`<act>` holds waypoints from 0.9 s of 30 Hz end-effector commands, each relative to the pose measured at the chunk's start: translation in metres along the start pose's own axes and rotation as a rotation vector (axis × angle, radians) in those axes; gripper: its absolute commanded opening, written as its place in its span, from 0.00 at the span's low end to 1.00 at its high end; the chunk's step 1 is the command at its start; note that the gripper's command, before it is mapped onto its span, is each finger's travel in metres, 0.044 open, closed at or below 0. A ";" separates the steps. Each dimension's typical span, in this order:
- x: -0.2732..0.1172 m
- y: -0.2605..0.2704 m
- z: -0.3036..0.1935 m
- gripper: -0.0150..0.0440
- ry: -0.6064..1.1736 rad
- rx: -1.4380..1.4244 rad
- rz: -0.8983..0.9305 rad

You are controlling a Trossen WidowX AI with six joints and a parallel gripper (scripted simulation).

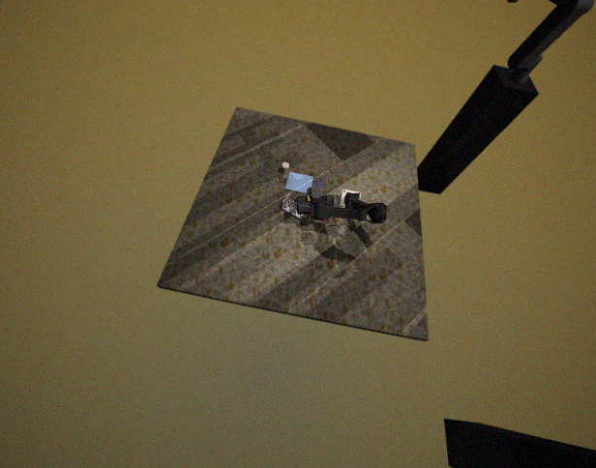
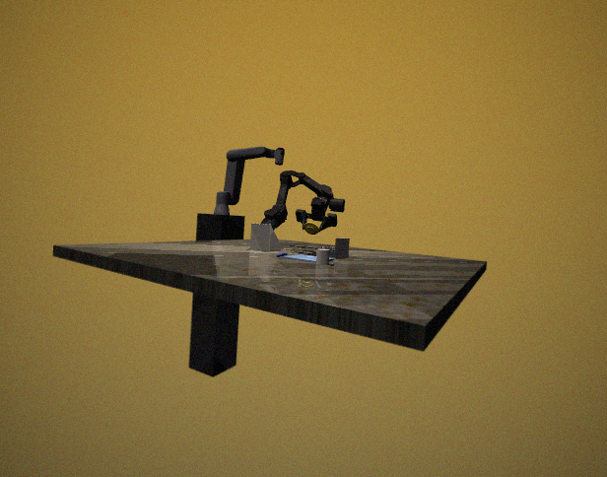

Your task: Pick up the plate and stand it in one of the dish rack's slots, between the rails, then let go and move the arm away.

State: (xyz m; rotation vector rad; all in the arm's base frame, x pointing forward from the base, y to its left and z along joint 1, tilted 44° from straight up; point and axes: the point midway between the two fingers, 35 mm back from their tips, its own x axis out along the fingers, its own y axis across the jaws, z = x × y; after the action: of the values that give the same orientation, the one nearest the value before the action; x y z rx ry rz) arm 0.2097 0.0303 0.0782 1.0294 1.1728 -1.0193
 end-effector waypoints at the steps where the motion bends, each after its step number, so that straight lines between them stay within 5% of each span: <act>1: 0.004 0.003 -0.001 0.25 -0.082 -0.046 0.049; 27: 0.007 0.021 -0.026 0.25 -0.440 -0.259 0.411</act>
State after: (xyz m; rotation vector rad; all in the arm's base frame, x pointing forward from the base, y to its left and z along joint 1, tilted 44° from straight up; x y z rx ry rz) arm 0.2250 0.0565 0.0690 0.7604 0.7381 -0.7342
